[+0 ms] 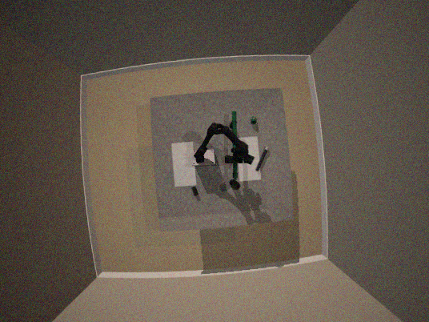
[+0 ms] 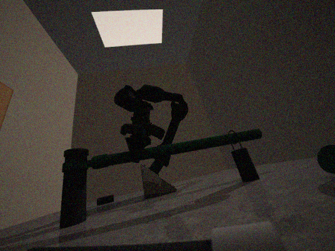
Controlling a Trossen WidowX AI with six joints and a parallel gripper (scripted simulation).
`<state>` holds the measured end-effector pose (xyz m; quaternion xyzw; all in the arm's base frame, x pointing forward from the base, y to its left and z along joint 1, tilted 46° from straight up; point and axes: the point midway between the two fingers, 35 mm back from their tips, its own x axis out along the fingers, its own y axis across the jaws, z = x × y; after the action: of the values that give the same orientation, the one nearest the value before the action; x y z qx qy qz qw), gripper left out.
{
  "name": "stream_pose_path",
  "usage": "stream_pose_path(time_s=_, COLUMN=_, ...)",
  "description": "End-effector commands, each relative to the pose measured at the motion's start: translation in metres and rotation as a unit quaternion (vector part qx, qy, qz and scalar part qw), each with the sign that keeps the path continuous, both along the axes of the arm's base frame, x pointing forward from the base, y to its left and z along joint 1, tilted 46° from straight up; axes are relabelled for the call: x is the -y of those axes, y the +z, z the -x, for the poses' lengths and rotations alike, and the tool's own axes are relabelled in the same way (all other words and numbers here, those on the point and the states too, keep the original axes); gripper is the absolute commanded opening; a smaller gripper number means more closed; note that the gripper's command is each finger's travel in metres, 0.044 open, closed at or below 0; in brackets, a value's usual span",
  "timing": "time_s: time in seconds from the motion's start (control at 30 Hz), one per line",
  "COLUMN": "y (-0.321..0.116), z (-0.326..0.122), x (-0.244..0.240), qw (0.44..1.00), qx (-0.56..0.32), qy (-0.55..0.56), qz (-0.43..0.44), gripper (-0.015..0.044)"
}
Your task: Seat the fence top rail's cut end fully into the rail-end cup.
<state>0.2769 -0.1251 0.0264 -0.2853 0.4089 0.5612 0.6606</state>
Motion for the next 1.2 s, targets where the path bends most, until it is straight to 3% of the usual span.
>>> stream_pose_path(time_s=0.0, y=0.0, z=0.0, x=0.012, qw=1.0, qx=0.005, qy=-0.009, qz=0.011, gripper=0.0)
stream_pose_path(time_s=0.47, y=-0.003, z=0.001, x=0.003, qw=1.0, qx=0.0, qy=0.0, qz=0.0, gripper=0.0)
stream_pose_path(time_s=0.8, y=-0.002, z=0.001, x=0.003, qw=1.0, qx=0.0, qy=0.0, qz=0.0, gripper=0.0263)
stream_pose_path(time_s=1.0, y=0.024, z=-0.001, x=0.002, qw=1.0, qx=0.0, qy=0.0, qz=0.0, gripper=0.042)
stream_pose_path(time_s=1.17, y=0.052, z=-0.001, x=0.001, qw=1.0, qx=-0.001, qy=0.0, qz=-0.001, gripper=0.044)
